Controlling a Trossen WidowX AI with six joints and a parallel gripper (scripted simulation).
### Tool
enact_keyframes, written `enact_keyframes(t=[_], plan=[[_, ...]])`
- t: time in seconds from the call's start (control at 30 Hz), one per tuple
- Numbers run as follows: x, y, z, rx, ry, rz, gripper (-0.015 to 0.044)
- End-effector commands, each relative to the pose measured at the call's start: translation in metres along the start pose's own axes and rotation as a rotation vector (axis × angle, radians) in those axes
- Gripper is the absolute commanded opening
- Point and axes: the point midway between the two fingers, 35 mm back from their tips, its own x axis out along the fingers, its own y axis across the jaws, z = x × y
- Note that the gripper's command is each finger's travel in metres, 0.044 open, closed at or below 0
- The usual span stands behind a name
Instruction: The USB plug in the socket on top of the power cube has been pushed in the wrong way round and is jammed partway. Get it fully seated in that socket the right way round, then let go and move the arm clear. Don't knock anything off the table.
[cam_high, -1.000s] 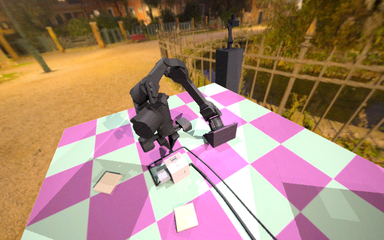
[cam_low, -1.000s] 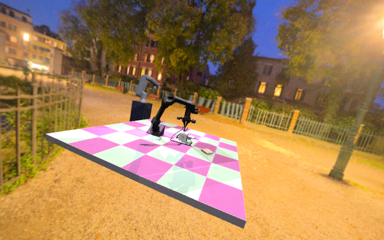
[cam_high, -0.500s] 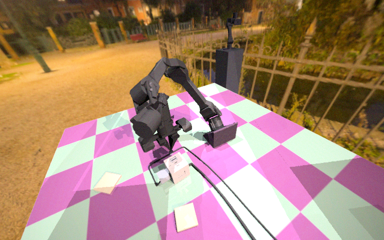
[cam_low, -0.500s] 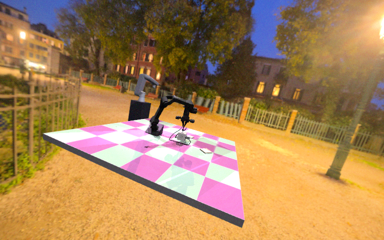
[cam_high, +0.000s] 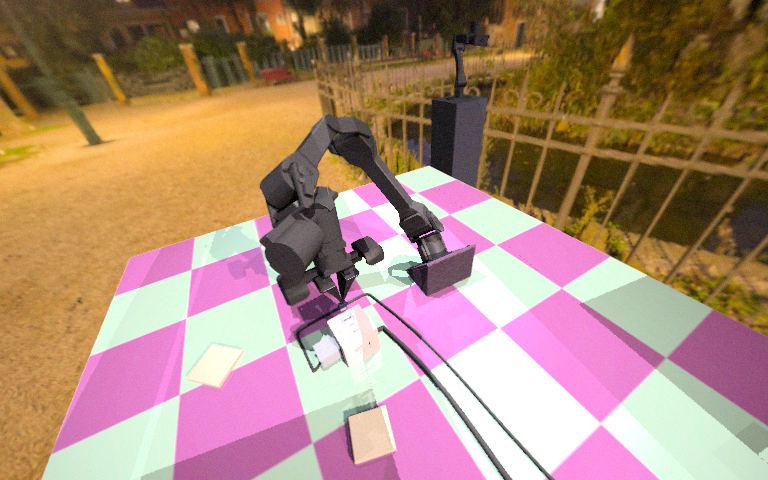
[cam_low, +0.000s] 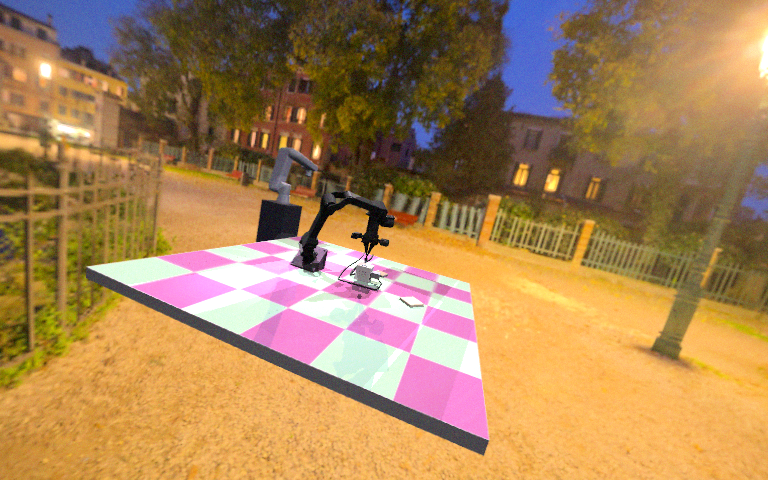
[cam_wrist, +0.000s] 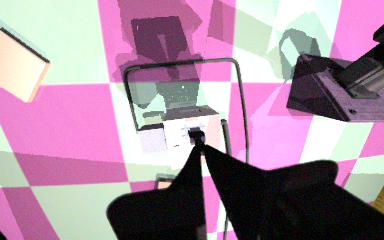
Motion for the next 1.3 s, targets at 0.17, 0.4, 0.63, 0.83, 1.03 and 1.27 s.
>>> enact_keyframes(t=[0.17,0.4,0.63,0.83,1.03,1.27], plan=[[0.0016,-0.0004,-0.0008,-0.005,0.010,-0.002,0.0000],[0.0025,-0.0003,-0.0012,-0.005,0.016,-0.002,0.0000],[0.0033,-0.0003,-0.0016,-0.004,0.021,-0.002,0.0000],[0.0040,-0.0003,-0.0019,-0.004,0.026,-0.002,0.0000],[0.0047,-0.0002,-0.0022,-0.003,0.030,-0.002,0.0000],[0.0055,-0.0002,-0.0026,-0.003,0.036,-0.002,0.0000]])
